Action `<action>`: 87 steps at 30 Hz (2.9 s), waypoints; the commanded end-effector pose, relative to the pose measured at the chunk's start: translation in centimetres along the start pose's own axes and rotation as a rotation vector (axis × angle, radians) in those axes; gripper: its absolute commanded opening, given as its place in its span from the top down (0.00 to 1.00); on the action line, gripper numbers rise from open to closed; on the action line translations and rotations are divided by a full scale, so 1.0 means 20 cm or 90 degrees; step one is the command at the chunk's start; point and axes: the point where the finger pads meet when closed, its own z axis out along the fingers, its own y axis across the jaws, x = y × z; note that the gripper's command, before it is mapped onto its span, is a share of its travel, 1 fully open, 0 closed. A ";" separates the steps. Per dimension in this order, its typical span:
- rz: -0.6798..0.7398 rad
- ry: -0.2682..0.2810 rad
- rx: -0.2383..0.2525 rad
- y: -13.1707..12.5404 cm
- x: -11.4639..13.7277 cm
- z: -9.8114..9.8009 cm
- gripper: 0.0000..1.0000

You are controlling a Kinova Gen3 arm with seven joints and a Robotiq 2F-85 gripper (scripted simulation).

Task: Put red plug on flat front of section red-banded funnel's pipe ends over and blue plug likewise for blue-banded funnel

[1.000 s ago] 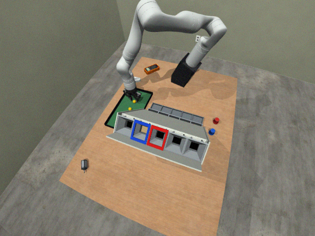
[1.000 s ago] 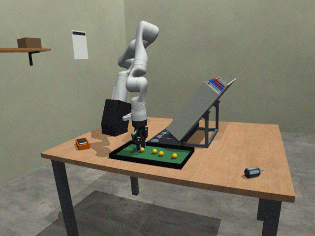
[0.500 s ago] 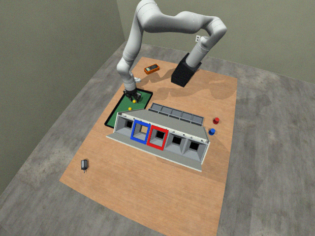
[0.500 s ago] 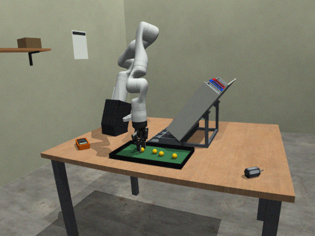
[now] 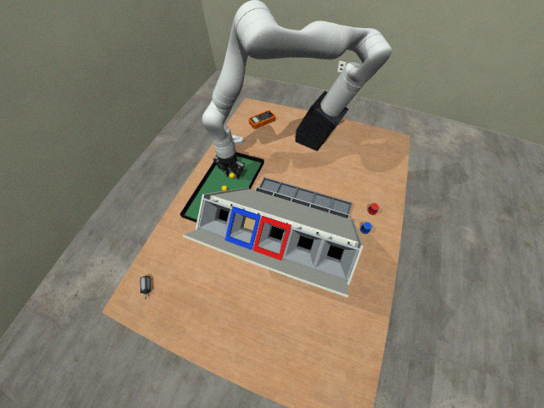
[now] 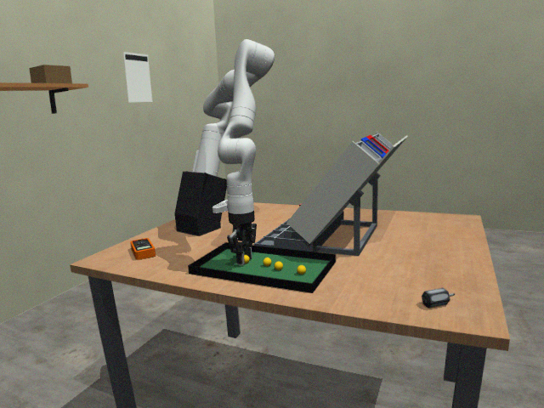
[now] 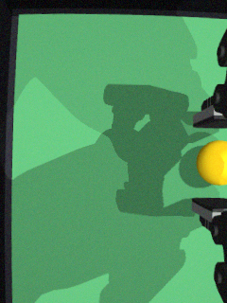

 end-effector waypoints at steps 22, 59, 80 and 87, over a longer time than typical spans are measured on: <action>0.000 -0.001 0.001 0.00 0.00 -0.01 1.00; 0.001 0.000 0.001 0.00 0.00 -0.67 1.00; 0.001 0.000 0.001 -0.01 -0.30 -0.87 1.00; 0.001 0.000 0.001 -0.01 -0.30 -0.87 1.00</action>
